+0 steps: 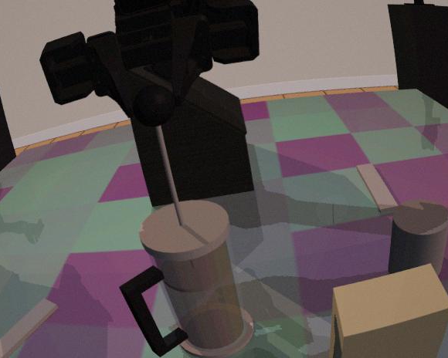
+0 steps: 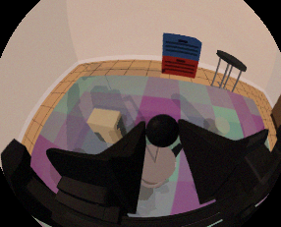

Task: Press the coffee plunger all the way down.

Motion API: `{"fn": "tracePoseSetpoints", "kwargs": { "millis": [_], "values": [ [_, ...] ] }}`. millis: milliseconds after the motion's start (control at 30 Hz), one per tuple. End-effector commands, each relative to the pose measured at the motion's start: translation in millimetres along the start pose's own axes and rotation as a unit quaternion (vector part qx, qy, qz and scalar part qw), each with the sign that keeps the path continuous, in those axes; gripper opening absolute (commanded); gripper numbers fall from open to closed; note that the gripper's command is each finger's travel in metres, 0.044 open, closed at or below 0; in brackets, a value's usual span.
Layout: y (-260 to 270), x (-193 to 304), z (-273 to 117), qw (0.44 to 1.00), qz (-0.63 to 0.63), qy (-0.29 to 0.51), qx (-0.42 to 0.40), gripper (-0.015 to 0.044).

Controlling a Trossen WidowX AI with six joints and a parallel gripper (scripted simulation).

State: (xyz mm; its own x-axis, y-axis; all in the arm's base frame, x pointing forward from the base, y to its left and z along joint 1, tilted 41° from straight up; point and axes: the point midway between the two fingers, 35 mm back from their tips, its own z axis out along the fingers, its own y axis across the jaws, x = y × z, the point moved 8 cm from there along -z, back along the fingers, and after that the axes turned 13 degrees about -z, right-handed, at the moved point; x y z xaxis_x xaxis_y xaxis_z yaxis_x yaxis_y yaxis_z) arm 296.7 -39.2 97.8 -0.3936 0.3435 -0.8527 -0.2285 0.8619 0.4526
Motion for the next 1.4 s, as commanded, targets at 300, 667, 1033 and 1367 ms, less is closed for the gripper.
{"fn": "tracePoseSetpoints", "kwargs": {
  "millis": [300, 667, 1033, 1367],
  "values": [
    [6, 27, 15, 1.0, 0.01, 0.019, -0.003, 0.0119],
    [9, 42, 25, 1.0, 0.01, 0.018, -0.004, 0.0119],
    [12, 53, 37, 1.0, 0.011, 0.017, -0.004, 0.0119],
    [11, 50, 41, 1.0, 0.011, 0.016, -0.004, 0.0119]
  ]
}}
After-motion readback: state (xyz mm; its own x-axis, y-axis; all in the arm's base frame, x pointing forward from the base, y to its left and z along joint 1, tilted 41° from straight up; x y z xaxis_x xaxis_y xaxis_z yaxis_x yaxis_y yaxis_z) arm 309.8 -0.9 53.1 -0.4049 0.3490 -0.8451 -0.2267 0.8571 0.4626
